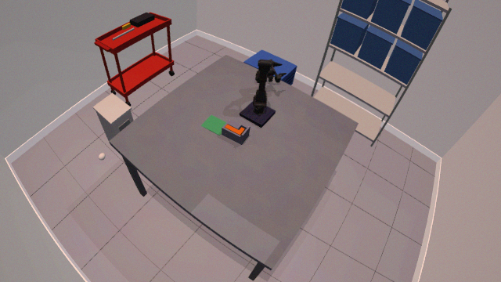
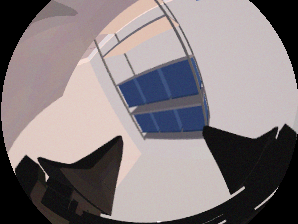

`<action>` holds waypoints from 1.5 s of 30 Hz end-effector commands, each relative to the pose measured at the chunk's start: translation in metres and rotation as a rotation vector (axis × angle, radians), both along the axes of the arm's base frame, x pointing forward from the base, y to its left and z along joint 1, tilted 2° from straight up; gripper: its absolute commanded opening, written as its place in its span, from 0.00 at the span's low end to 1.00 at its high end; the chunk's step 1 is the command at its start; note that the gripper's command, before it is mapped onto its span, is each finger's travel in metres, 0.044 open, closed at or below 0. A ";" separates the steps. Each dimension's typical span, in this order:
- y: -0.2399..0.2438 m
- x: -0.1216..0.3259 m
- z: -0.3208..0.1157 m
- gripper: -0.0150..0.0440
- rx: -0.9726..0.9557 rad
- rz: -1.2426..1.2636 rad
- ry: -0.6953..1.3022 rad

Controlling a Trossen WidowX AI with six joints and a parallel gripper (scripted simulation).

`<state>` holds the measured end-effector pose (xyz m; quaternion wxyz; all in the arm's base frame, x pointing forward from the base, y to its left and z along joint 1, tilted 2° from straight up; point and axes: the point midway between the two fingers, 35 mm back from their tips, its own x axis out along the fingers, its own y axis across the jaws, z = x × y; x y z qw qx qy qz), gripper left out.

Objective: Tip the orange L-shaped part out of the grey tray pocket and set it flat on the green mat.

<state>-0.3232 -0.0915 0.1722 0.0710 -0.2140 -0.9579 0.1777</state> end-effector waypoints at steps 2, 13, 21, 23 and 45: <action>-0.005 0.000 0.000 0.84 -0.007 0.019 0.001; -0.152 0.041 -0.010 0.56 -0.213 0.563 -0.055; -0.266 0.159 -0.022 0.56 -0.440 1.009 -0.269; -0.279 0.190 -0.026 0.56 -0.484 1.090 -0.324; -0.202 0.575 -0.052 0.56 -0.588 1.427 -1.449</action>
